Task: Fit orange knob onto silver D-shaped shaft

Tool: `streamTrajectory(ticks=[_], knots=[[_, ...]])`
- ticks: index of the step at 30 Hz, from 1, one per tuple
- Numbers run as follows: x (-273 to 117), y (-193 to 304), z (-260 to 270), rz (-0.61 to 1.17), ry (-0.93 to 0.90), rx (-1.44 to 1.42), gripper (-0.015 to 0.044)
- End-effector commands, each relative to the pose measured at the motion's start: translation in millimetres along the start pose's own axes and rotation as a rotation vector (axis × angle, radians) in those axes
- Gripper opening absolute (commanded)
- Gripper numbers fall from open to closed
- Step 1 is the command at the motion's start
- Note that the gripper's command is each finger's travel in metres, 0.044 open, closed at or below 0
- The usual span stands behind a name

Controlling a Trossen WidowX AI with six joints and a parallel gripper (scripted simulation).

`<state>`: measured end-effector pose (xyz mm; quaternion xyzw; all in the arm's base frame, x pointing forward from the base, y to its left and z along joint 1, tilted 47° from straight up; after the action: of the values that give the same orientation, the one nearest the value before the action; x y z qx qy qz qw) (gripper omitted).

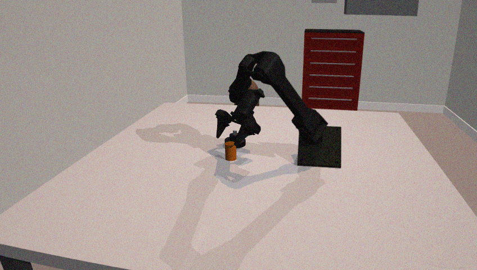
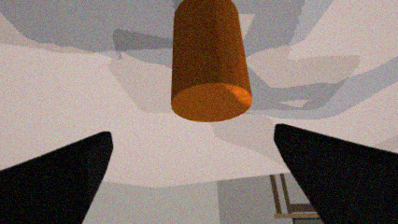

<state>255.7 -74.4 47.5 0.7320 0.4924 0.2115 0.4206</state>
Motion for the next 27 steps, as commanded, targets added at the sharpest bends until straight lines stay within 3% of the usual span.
streamTrajectory(ticks=[1, 13, 17, 21, 27], knots=[[-26, 35, -11, 0.013, 0.03, 0.023, 0.044], [-25, 37, -12, -0.001, 0.036, 0.023, 0.044], [-20, 64, -17, -0.326, 0.086, 0.015, 0.044], [-18, 102, -23, -0.692, -0.069, 0.001, 0.044], [-18, 110, -24, -0.743, -0.116, -0.002, 0.044]])
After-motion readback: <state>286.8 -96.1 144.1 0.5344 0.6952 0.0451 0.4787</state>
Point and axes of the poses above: the point midway between the two fingers, 35 mm back from their tips, its own x axis out along the fingers, its own z axis across the jaws, y = z × x, the point moved 9 cm from there along -x, back along the fingers, and after that the axes turned 12 degrees about x, right-handed, at the moved point
